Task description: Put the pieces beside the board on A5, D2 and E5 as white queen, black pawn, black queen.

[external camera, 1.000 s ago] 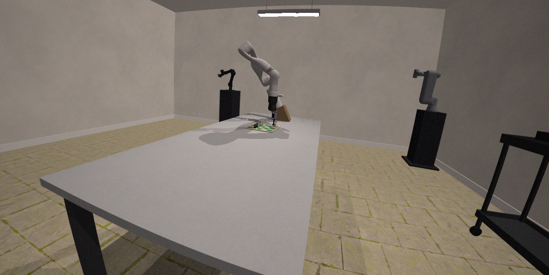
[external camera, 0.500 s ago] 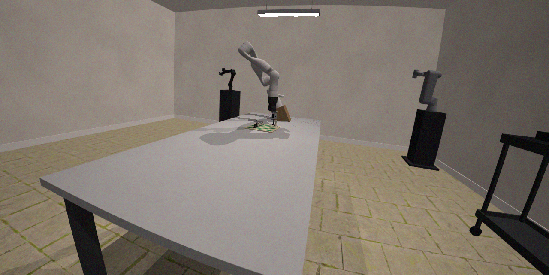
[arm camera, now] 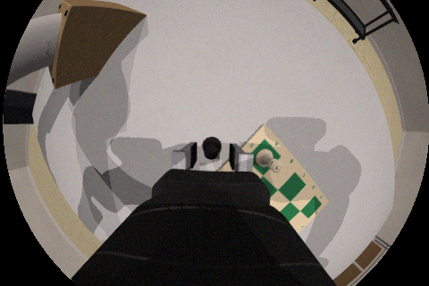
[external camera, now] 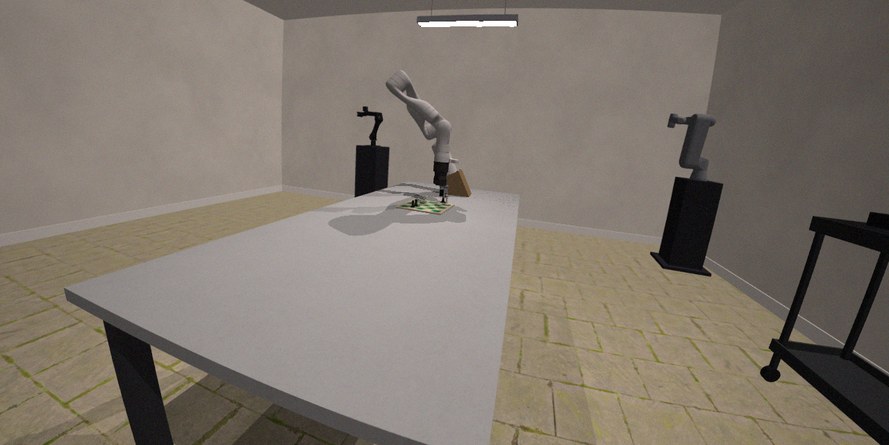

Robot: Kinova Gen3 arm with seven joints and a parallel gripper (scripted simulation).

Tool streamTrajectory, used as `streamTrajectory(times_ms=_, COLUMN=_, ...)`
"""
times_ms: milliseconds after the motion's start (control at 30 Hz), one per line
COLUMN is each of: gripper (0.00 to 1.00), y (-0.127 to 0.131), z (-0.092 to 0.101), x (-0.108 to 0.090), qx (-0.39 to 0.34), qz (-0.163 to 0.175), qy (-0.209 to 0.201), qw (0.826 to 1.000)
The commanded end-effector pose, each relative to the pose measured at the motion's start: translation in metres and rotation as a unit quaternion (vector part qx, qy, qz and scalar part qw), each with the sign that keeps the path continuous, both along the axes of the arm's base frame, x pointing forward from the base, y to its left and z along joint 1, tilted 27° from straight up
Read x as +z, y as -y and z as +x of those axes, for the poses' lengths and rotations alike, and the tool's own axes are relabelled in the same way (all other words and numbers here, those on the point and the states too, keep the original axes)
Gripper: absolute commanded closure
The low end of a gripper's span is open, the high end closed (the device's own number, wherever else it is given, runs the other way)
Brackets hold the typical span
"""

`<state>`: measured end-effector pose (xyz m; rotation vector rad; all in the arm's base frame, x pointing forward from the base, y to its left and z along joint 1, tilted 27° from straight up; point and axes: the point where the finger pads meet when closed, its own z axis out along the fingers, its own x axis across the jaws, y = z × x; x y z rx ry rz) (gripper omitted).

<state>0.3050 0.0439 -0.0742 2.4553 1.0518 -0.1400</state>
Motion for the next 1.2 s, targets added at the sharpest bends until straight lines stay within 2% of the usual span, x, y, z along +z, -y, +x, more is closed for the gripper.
streamTrajectory(times_ms=0, gripper=0.21, y=0.0012, z=-0.0023, x=-0.0039, qx=0.0, qz=-0.001, qy=-0.003, qw=1.0)
streamTrajectory(times_ms=1167, gripper=0.21, y=0.0034, z=-0.0019, x=-0.0082, qx=0.0, qz=-0.001, qy=-0.003, qw=1.0)
